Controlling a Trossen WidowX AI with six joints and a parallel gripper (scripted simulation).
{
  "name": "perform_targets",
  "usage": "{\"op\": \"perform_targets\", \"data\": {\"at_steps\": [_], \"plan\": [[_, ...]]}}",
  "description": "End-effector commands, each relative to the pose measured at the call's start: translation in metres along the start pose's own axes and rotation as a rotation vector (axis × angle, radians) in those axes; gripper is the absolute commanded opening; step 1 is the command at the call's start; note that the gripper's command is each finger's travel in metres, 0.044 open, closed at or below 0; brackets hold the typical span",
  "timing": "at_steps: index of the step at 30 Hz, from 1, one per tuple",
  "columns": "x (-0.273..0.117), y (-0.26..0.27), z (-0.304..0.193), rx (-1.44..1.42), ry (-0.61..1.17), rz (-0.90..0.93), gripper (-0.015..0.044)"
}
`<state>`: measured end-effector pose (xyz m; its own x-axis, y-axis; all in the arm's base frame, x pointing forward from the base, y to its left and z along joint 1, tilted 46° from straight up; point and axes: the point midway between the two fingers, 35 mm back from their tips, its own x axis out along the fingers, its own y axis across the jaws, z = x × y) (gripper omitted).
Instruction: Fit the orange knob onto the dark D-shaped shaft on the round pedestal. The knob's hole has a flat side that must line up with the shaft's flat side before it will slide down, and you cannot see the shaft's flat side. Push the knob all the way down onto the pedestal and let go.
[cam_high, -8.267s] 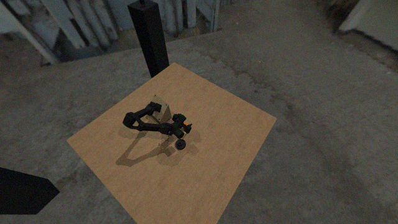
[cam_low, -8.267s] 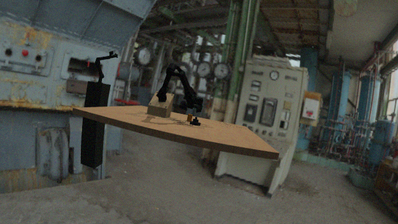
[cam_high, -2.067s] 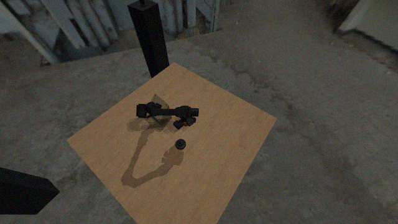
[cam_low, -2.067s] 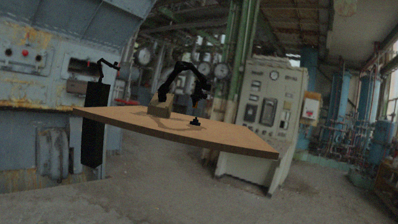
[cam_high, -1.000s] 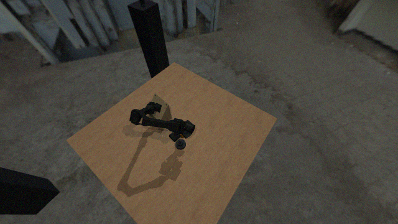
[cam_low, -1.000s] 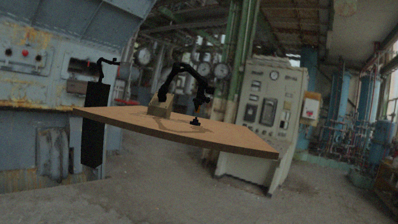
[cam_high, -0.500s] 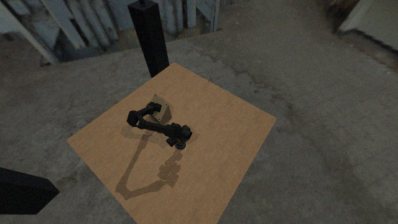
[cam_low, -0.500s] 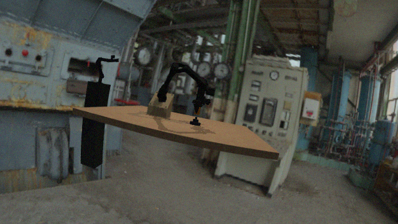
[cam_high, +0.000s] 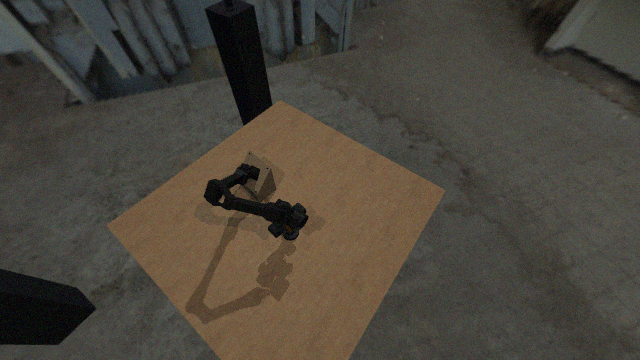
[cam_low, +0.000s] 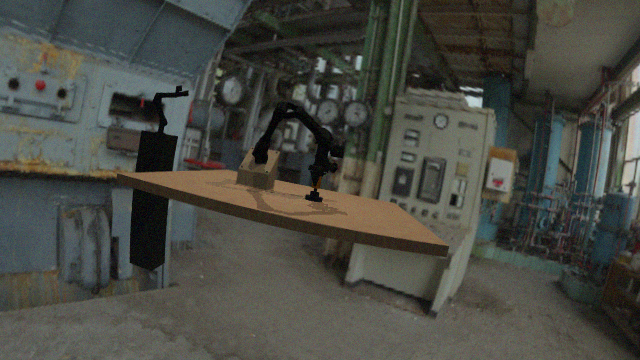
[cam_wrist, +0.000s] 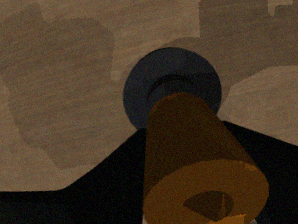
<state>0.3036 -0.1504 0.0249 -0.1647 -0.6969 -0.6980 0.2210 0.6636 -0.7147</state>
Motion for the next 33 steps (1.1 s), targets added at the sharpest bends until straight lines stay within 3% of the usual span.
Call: {"op": "perform_targets", "data": {"at_steps": [1,22,33], "plan": [[-0.0035,0.0000,0.0026,0.003,-0.006,-0.004,0.0000],[-0.0036,0.0000,0.0007,0.003,-0.006,-0.004,0.0000],[-0.0035,-0.0003,0.0006,-0.207,-0.006,-0.004,0.0000]]}}
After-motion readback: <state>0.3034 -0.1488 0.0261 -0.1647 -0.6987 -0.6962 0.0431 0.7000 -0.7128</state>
